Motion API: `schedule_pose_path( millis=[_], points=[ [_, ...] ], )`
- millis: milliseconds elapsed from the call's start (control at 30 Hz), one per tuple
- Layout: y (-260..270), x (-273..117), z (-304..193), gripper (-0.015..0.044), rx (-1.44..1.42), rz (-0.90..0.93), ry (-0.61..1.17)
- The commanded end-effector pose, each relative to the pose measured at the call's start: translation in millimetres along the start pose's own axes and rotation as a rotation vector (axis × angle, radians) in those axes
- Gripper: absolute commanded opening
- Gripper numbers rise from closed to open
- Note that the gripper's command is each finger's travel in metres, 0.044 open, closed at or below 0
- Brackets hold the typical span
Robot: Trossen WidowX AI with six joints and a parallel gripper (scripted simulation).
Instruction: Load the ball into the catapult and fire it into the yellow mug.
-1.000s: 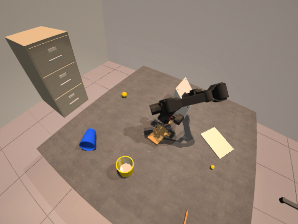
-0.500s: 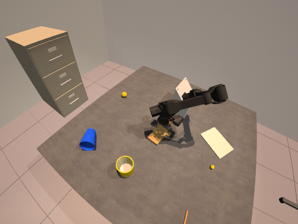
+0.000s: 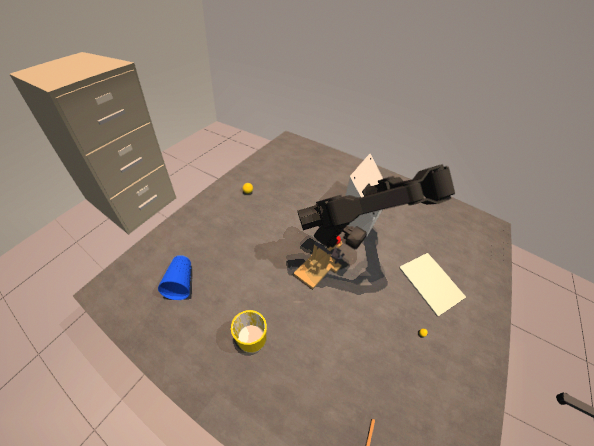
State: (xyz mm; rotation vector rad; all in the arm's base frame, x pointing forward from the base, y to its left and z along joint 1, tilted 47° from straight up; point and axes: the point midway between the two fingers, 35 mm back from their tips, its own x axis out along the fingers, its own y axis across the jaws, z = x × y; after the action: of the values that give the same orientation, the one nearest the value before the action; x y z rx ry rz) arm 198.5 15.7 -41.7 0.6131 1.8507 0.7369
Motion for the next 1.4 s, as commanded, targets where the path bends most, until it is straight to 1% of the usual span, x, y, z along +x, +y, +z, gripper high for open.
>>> schedule_pose_path(
  millis=[0,100,167,200,267,600,933,1133,1367],
  points=[
    [-3.4,-43.8,-8.8,0.0367,-0.001,-0.011,-0.021],
    [-2.1,-88.3,-30.8,0.044,0.001,-0.007,-0.018],
    [-1.2,-98.0,-36.9,0.044,0.001,-0.004,-0.016],
    [-4.3,-79.8,-21.5,0.044,0.006,-0.011,-0.033],
    [-9.0,-89.1,-6.3,0.044,0.012,-0.026,-0.076],
    [-30.4,-168.2,103.6,0.044,0.025,-0.091,-0.406],
    [-23.1,-256.4,194.9,0.044,-0.027,-0.073,-0.724],
    [-5.5,-304.5,232.7,0.044,-0.089,-0.028,-0.881],
    [-3.1,-309.3,235.9,0.044,-0.097,-0.022,-0.896]
  ],
)
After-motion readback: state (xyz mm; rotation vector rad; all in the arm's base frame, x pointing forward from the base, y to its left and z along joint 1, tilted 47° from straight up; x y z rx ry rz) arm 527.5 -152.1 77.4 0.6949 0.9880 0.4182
